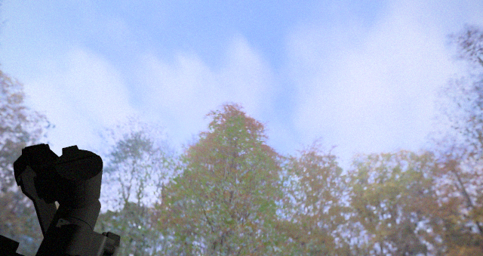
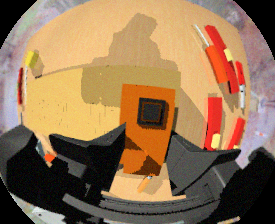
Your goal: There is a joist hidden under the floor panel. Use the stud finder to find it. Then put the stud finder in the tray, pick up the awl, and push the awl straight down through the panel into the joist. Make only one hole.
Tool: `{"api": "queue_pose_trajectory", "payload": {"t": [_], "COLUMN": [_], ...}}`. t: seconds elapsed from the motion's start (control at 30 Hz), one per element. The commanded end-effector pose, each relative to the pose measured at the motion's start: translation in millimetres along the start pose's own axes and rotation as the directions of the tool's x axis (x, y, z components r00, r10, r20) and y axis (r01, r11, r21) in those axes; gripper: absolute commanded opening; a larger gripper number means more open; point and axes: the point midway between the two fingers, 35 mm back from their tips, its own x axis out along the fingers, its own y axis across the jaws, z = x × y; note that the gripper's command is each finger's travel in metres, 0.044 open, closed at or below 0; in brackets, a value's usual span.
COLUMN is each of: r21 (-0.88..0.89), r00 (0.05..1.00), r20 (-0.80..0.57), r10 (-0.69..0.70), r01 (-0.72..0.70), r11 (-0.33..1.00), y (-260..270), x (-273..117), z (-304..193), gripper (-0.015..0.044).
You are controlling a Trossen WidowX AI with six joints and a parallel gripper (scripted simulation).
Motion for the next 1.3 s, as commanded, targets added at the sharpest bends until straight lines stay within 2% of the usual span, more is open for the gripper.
{"api": "queue_pose_trajectory", "payload": {"t": [0.0,1.27], "r21": [-0.005,-0.005], "r00": [1.0,1.0], "r20": [0.009,0.008], "r10": [0.004,0.007], "r01": [-0.004,-0.007], "r11": [1.0,1.0], "y": [1.5,64.6], "x": [5.6,9.4], "z": [-0.1,-1.9], "gripper": [0.0,0.0]}}
